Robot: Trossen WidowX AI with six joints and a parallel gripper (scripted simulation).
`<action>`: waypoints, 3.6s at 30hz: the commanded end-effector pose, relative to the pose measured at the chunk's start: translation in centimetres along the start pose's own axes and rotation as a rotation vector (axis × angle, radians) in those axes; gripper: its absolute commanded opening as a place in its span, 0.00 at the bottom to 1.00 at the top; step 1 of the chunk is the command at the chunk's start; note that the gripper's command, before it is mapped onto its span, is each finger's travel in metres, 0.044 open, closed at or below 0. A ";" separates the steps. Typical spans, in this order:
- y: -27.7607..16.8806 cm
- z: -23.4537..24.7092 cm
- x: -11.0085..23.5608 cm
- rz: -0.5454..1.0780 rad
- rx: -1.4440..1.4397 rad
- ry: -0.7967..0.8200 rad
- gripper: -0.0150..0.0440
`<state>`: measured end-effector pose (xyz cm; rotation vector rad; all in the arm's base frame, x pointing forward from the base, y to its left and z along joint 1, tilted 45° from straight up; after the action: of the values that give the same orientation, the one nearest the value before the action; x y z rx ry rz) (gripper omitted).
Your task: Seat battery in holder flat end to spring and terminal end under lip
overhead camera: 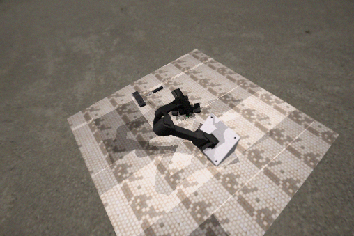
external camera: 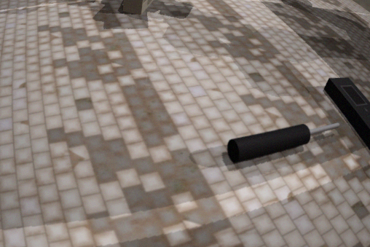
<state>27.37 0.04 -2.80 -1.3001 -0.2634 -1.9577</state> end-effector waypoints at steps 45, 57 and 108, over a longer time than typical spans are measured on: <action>0.5 0.2 -0.8 0.268 0.019 -0.081 0.38; 0.9 0.4 -0.9 0.311 0.023 -0.095 0.38; 2.6 0.7 0.1 0.315 0.022 -0.102 0.55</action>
<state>29.50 -1.22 -3.29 -1.3452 -0.1081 -1.6181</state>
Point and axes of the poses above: the point midway between the two fingers, 35 mm back from their tips, its own x axis back along the fingers, its own z axis across the jaws, y = z × x, the point moved 2 cm from there along x, back along the fingers, and after that the axes turned 12 degrees about -x, right-handed, at the moved point
